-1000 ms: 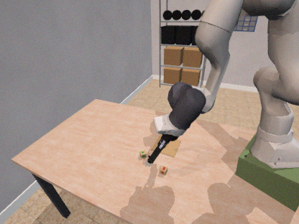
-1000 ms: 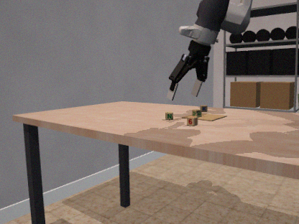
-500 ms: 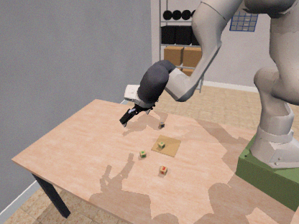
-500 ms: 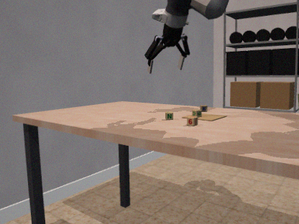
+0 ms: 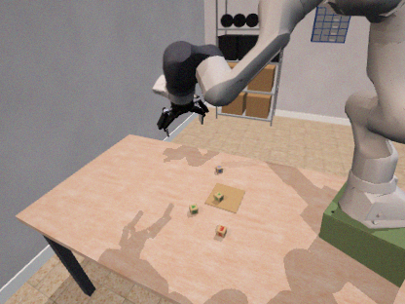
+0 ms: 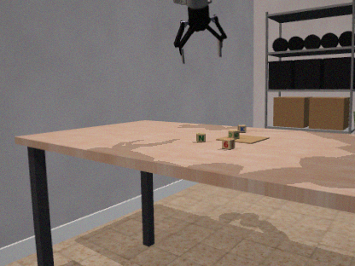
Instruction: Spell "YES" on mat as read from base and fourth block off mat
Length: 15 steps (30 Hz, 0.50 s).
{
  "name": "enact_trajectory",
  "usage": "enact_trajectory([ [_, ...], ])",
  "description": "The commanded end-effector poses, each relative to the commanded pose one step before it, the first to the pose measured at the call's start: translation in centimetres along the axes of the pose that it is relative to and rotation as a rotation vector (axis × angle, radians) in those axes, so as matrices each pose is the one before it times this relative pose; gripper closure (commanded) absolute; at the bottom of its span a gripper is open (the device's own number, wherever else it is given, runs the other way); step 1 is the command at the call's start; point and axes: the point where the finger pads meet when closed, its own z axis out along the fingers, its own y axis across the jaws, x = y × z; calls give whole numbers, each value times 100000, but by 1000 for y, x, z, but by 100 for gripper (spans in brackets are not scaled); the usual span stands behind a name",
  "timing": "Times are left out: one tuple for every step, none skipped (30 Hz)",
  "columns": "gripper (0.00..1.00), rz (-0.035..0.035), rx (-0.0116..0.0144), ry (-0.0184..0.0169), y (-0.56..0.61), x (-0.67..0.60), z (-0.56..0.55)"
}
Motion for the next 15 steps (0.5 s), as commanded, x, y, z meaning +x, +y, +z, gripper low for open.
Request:
enact_trajectory([
  [0,-8478,-7292,-8287,2574,241,-683],
  [0,860,-439,-1984,366,234,-425],
  [0,745,-315,-1932,327,181,-420],
  [0,608,-198,-1769,276,129,-389],
  [0,514,-114,-1674,243,92,-373],
  [0,434,-46,-1581,214,62,-357],
  [0,0,0,0,0,0,0],
  [0,0,0,0,0,0,0],
  [0,956,163,-4379,521,70,-1009],
  [0,345,226,-2164,221,-27,-511],
  [0,249,293,-2018,186,-57,-484],
  [0,168,337,-1858,154,-78,-452],
  [0,99,341,-1604,121,-87,-396],
  [0,56,382,-1584,108,-103,-396],
  [0,14,435,-1619,99,-122,-409],
])
